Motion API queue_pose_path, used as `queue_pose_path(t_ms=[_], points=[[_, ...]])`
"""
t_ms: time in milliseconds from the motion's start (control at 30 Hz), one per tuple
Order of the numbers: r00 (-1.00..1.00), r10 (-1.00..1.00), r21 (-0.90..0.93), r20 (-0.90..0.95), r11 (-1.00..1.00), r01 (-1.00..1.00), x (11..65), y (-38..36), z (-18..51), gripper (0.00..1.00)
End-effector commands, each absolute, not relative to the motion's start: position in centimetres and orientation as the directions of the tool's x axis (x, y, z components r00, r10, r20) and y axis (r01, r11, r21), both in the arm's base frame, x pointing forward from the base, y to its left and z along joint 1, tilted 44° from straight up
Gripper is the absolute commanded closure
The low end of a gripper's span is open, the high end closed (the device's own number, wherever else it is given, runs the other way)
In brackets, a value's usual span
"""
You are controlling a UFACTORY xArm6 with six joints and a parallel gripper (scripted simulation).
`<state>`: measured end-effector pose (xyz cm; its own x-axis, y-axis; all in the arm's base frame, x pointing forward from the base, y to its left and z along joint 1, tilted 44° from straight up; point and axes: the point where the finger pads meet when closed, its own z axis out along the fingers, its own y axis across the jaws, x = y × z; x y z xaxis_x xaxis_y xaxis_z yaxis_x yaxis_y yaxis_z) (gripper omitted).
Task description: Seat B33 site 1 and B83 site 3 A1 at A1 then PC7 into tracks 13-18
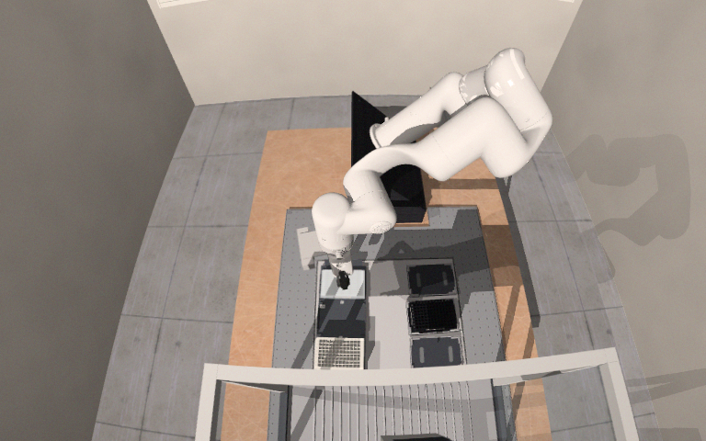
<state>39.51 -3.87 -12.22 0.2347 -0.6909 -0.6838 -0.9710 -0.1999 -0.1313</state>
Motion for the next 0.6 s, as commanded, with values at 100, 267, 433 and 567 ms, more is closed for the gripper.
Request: queue_pose_path(t_ms=[100,267,433,567], points=[[0.495,-0.612,-0.322,-0.617,-0.377,-0.868,39.65,-4.00,-12.15,0.00],[0.579,-0.571,-0.382,-0.582,-0.436,-0.815,39.65,-4.00,-12.15,0.00],[0.706,-0.491,-0.473,-0.510,-0.525,-0.707,39.65,-4.00,-12.15,0.00],[0.794,-0.417,-0.537,-0.443,-0.585,-0.607,39.65,-4.00,-12.14,0.00]])
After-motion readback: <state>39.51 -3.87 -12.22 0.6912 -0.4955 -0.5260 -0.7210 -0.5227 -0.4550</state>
